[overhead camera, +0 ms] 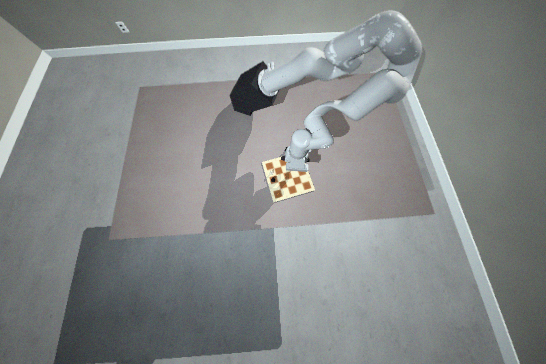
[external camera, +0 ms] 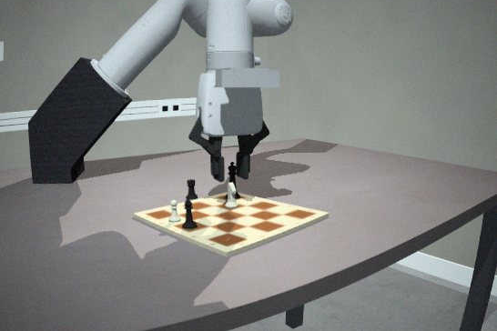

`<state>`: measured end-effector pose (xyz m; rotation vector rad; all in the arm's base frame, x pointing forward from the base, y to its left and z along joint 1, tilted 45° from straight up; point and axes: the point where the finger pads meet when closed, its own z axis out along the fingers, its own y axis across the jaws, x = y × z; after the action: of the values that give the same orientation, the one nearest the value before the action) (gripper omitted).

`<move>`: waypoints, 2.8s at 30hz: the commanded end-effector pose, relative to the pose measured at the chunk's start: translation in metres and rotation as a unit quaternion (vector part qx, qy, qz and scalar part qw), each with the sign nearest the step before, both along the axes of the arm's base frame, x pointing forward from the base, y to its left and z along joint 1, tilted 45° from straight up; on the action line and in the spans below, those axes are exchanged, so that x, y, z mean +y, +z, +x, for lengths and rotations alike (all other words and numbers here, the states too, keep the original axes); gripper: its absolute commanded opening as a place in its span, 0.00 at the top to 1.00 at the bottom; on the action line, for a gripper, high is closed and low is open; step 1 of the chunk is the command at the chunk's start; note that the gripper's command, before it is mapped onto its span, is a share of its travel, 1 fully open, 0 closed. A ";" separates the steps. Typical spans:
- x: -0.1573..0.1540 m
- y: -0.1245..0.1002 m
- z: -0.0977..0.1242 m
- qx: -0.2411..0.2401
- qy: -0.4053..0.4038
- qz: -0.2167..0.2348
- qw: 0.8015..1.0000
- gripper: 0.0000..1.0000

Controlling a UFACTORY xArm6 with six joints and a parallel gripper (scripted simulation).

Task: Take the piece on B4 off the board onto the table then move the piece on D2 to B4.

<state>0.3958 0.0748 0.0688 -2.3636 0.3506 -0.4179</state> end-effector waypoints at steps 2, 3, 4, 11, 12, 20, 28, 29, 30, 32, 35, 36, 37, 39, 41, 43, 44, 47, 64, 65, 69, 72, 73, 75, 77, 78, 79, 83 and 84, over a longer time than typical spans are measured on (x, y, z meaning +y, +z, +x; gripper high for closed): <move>0.000 0.001 0.001 -0.001 0.000 0.000 1.000 0.61; 0.000 0.001 0.001 -0.001 0.000 0.000 1.000 0.61; 0.000 0.001 0.001 -0.001 0.000 0.000 1.000 0.61; 0.000 0.001 0.001 -0.001 0.000 0.000 1.000 0.61; 0.000 0.001 0.001 -0.001 0.000 0.000 1.000 0.61; -0.001 0.001 0.001 -0.001 0.000 0.000 1.000 0.61; -0.001 0.001 0.001 -0.001 0.000 0.000 1.000 0.61; -0.001 0.001 0.001 -0.001 0.000 0.000 1.000 0.61; -0.001 0.001 0.001 -0.001 0.000 0.000 1.000 0.61; -0.001 0.001 0.001 -0.001 0.000 0.000 1.000 0.61; -0.001 0.001 0.001 -0.001 0.000 0.000 1.000 0.61; -0.001 0.001 0.001 -0.001 0.000 0.000 1.000 0.61; -0.001 0.001 0.001 -0.001 0.000 0.000 1.000 0.61; -0.001 0.001 0.001 -0.001 0.000 0.000 1.000 0.61; -0.001 0.001 0.001 -0.001 0.000 0.000 1.000 0.61; -0.001 0.001 0.001 -0.001 0.000 0.000 1.000 0.61; -0.001 0.001 0.001 -0.001 0.000 0.000 1.000 0.61; -0.001 0.001 0.001 -0.001 0.000 0.000 1.000 0.61; -0.001 0.001 0.001 -0.001 0.000 0.000 1.000 0.61; -0.001 0.001 0.001 -0.001 0.000 0.000 1.000 0.61; -0.001 0.001 0.001 -0.001 0.000 0.000 1.000 0.61; 0.000 -0.001 0.002 -0.001 0.000 0.000 1.000 0.61; 0.001 -0.001 0.002 -0.001 0.000 0.000 1.000 0.61; 0.002 -0.003 0.003 -0.001 0.000 0.000 1.000 0.61; 0.004 -0.005 0.005 -0.001 0.000 0.000 1.000 0.61; 0.006 -0.007 0.005 -0.001 0.000 0.000 1.000 0.61; 0.007 -0.008 0.006 -0.001 0.000 0.000 1.000 0.61; 0.010 -0.012 0.009 -0.001 0.000 0.000 1.000 0.61; 0.010 -0.012 0.009 -0.001 0.000 0.000 1.000 0.61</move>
<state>0.4015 0.0828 0.0595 -2.3641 0.3505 -0.4166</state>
